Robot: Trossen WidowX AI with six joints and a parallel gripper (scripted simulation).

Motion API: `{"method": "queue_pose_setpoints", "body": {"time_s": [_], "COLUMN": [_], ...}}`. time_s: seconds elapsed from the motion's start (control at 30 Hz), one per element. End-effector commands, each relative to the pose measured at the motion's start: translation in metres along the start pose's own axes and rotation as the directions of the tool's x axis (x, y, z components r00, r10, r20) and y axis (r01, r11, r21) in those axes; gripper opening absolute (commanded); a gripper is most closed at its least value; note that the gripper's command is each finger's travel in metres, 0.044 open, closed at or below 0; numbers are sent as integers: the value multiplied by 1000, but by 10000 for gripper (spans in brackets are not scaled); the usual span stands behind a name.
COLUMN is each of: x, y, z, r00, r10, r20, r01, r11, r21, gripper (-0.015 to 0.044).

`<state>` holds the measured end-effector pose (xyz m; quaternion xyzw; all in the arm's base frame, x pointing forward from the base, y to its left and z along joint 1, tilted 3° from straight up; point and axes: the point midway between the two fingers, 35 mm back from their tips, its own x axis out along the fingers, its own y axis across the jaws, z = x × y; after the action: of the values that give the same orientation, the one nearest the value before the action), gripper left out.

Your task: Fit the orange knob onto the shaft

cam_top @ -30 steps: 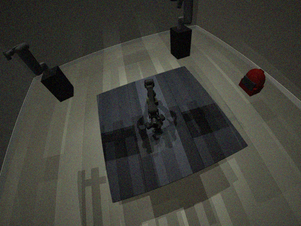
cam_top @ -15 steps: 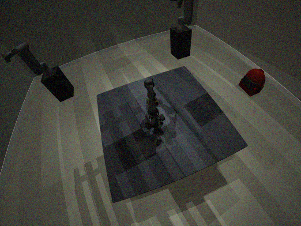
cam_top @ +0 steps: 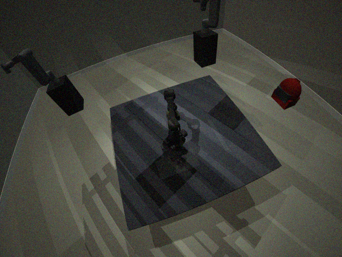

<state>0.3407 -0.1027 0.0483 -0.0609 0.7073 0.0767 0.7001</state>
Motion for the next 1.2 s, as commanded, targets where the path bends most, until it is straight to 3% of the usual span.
{"method": "queue_pose_setpoints", "body": {"time_s": [0.0, 1.17], "x": [1, 2], "y": [0, -1], "z": [0, 0], "r00": [1000, 1000], "r10": [-3, -3], "r20": [1, 1], "r01": [3, 3], "r11": [1000, 998], "r21": [-9, -61], "gripper": [0, 0]}}
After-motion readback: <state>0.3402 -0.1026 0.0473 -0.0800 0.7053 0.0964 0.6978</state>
